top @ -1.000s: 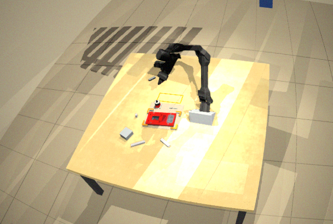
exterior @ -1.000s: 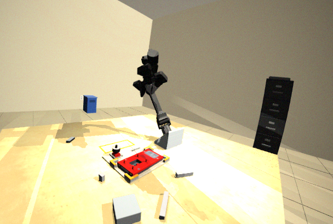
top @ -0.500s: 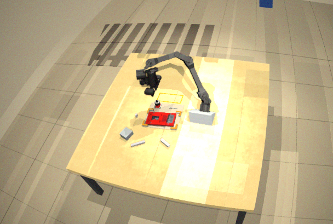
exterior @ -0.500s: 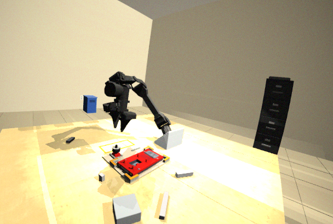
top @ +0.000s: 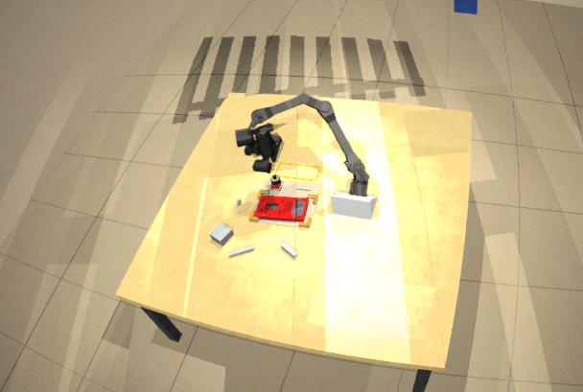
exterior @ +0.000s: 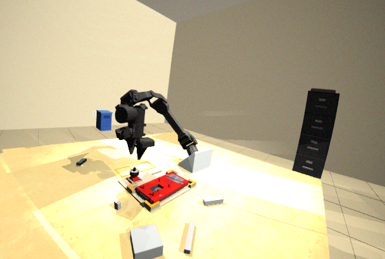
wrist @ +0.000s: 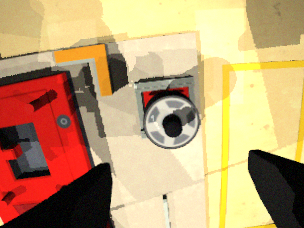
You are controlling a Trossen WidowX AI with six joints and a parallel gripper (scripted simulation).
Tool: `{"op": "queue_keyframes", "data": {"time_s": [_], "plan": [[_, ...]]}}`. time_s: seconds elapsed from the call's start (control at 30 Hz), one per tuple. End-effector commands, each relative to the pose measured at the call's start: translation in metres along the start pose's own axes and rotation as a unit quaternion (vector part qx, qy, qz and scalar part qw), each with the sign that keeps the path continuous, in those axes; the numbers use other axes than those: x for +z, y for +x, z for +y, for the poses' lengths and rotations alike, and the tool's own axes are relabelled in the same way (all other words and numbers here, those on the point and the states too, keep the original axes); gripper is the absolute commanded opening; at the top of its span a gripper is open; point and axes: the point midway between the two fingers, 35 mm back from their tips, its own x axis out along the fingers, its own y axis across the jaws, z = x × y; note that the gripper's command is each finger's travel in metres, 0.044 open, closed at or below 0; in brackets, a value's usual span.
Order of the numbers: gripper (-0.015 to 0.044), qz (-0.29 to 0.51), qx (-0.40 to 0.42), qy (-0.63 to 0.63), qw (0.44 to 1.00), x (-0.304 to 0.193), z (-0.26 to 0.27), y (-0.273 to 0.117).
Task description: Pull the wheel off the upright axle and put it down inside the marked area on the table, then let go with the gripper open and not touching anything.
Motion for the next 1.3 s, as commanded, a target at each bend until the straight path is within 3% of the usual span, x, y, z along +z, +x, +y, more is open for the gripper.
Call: {"op": "queue_keyframes", "data": {"time_s": [0.0,0.4,0.63,0.77,1.03,1.2,1.27], "plan": [[0.0300,0.002,-0.002,0.001,1.000,0.001,0.000,0.010],[0.0300,0.002,-0.004,0.002,1.000,-0.002,-0.003,0.072],[0.0300,0.002,-0.004,0.002,1.000,-0.002,-0.003,0.075],[0.0195,0.002,-0.002,0.004,1.000,-0.001,-0.002,0.072],[0.0142,0.002,-0.002,0.004,1.000,-0.001,-0.002,0.072],[0.0010,0.002,-0.002,0.004,1.000,-0.001,-0.002,0.071],[0.0000,0.002,-0.002,0.004,1.000,-0.001,-0.002,0.070]]}}
